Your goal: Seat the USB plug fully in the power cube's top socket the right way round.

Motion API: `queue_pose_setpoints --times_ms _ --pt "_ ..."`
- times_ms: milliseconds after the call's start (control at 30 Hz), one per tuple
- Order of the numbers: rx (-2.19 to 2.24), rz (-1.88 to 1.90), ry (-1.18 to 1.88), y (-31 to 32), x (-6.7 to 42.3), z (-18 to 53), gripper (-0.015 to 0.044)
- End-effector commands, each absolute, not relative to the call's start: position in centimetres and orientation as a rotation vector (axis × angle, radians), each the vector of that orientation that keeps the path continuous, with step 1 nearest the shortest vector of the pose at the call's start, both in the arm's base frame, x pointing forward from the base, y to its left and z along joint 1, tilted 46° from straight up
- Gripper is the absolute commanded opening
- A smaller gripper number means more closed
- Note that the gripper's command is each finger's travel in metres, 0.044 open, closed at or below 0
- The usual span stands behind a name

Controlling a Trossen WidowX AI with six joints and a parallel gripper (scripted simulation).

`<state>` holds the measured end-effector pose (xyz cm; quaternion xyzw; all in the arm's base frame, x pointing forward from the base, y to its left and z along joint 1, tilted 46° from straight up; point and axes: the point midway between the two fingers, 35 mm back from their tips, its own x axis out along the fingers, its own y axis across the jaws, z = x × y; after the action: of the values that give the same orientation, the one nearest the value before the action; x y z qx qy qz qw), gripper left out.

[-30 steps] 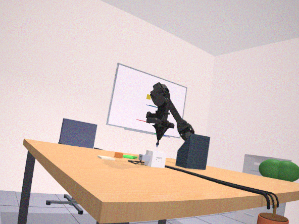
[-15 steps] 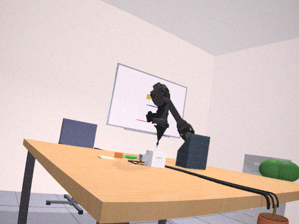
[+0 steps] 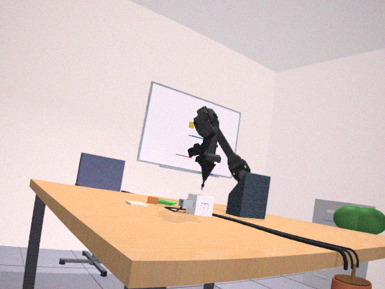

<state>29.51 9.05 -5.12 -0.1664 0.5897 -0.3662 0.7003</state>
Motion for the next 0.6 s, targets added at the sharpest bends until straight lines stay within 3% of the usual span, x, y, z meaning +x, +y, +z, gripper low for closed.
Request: queue_pose_setpoints --times_ms 0,567 --pt "-0.461 -0.742 1.364 9.05 29.49 -5.14 0.0" --pt "-0.81 -0.433 1.531 9.05 29.49 -5.14 0.0"
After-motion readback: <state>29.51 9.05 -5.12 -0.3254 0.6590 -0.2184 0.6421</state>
